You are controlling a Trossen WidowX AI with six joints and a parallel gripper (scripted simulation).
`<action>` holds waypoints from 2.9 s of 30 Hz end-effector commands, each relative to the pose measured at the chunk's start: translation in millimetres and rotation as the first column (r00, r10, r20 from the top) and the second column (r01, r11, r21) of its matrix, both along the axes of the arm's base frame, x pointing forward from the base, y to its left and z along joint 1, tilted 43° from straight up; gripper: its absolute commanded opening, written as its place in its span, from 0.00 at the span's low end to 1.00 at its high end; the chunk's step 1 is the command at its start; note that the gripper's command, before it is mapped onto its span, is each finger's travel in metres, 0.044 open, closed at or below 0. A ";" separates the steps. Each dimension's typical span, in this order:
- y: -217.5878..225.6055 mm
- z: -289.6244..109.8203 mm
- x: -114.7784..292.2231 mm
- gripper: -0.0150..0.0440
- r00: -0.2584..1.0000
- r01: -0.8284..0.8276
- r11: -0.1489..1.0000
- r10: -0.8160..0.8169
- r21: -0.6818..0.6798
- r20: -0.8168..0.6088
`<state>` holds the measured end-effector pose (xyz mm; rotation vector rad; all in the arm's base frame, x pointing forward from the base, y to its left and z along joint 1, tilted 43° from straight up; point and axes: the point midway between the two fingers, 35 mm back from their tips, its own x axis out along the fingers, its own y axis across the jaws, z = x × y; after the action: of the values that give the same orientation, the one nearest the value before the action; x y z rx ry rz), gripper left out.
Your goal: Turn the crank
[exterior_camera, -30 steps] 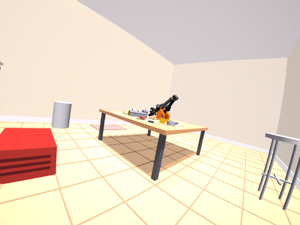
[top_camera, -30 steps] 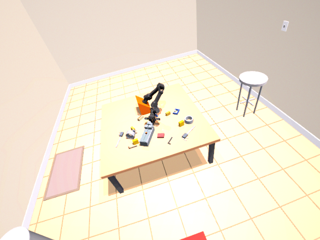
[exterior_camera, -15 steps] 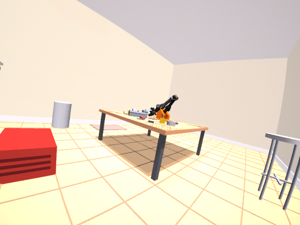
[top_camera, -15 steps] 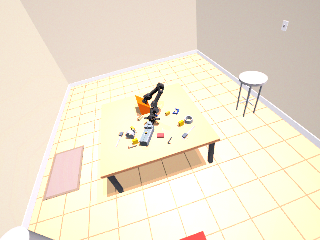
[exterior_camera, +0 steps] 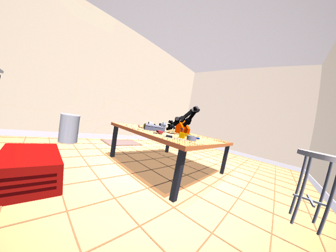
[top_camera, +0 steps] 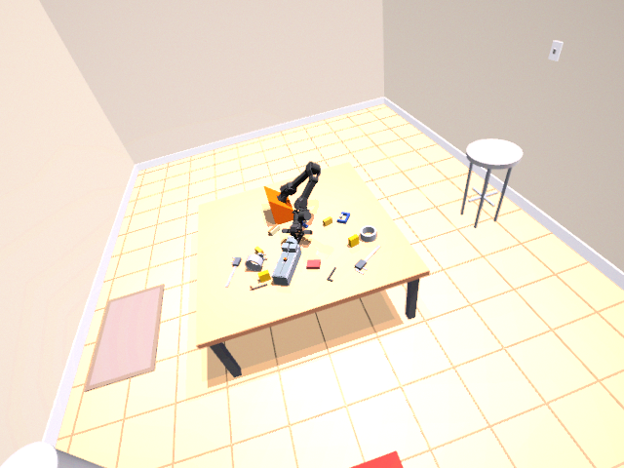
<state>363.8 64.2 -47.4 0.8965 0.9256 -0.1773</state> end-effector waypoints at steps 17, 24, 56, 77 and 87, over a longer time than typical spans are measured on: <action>-0.4 -0.9 -0.6 0.25 1.000 0.002 1.000 -0.002 -0.004 -0.004; -0.4 -0.9 -0.6 0.25 1.000 0.002 1.000 -0.002 -0.004 -0.004; 0.1 -0.1 -0.1 0.88 1.000 0.000 1.000 0.000 0.000 0.000; -42.8 45.0 3.3 1.00 1.000 0.000 1.000 0.000 -0.004 -0.001; -104.8 109.9 4.4 1.00 1.000 0.005 1.000 -0.005 -0.008 -0.003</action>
<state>370.9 -25.2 42.7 0.8921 0.9297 -0.1913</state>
